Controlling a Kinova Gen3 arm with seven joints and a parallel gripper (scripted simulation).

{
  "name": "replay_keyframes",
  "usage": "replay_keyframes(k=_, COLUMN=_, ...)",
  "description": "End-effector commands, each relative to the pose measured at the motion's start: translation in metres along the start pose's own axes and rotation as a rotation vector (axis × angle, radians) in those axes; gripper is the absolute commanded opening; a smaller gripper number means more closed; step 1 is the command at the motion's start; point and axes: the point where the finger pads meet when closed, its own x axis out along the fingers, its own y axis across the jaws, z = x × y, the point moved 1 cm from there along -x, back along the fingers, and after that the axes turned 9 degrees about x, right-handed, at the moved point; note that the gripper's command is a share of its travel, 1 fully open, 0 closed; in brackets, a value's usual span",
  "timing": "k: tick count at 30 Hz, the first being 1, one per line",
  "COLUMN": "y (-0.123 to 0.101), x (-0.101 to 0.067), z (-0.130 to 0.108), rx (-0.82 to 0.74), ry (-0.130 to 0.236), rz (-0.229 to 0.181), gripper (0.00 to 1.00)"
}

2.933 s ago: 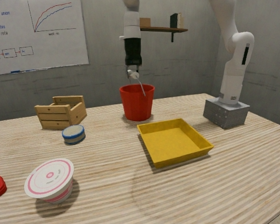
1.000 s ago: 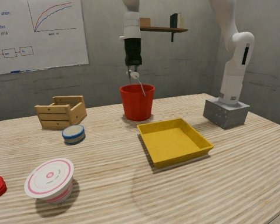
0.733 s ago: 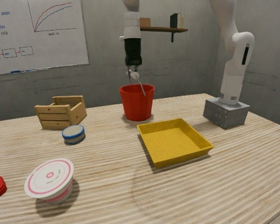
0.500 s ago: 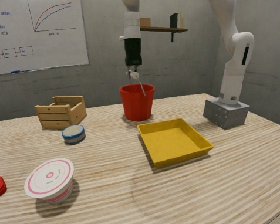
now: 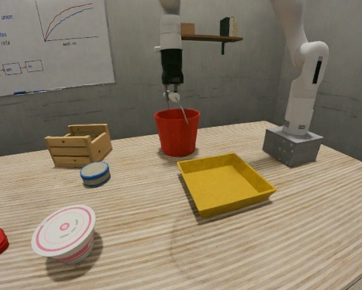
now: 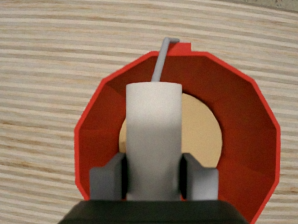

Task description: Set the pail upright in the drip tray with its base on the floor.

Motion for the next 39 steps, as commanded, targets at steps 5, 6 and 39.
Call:
replay_keyframes(k=5, y=-0.001, x=-0.005, z=0.000, rx=0.000, ry=0.001, rz=-0.002, gripper=0.00)
replay_keyframes(k=6, y=-0.001, x=-0.006, z=0.000, rx=0.000, ry=0.001, rz=-0.002, gripper=0.00)
replay_keyframes(k=39, y=0.000, x=-0.051, z=0.000, rx=0.000, ry=0.001, rz=-0.002, gripper=0.00)
